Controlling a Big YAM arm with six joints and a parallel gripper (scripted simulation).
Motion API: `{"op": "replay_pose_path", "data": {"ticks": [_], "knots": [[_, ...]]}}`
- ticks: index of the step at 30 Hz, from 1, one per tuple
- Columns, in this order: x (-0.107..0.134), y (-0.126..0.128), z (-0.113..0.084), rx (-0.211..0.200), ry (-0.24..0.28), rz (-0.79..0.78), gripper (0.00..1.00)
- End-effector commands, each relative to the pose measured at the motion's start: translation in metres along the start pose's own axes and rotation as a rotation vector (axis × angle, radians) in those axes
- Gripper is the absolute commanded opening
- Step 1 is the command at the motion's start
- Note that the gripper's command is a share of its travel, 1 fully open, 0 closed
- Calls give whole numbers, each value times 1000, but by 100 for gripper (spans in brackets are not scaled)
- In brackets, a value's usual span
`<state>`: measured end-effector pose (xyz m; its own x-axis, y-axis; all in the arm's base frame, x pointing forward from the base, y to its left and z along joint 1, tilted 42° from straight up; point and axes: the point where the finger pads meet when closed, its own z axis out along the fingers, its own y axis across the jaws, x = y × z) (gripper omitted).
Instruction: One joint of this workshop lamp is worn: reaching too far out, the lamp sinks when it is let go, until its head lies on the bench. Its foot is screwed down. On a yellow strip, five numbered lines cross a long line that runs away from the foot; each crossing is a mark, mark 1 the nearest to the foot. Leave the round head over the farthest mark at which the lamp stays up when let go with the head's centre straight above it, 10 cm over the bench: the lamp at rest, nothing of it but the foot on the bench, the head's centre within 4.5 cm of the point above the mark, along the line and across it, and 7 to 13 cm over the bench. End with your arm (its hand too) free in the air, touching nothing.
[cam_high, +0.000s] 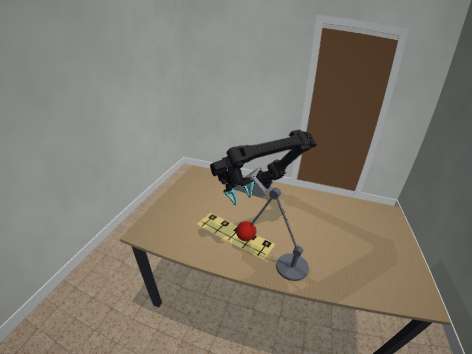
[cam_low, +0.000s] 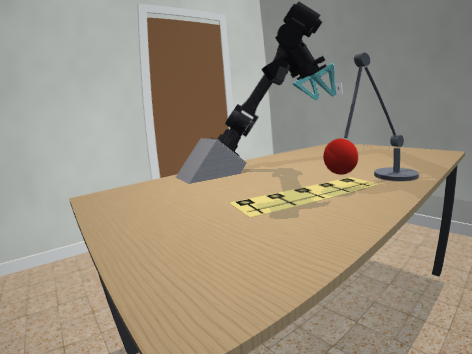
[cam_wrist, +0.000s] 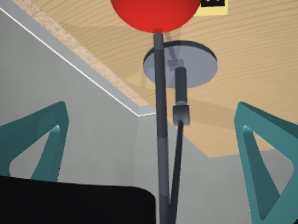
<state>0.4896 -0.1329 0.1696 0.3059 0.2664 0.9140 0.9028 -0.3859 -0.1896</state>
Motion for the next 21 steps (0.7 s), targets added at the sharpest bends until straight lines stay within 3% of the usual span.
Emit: {"op": "replay_pose_path", "data": {"ticks": [1, 12, 21], "knots": [[17, 7, -22, 14, 11, -29, 100], [2, 1, -2, -4, -1, -9, 100], [2, 1, -3, -5, 0, -7, 100]]}}
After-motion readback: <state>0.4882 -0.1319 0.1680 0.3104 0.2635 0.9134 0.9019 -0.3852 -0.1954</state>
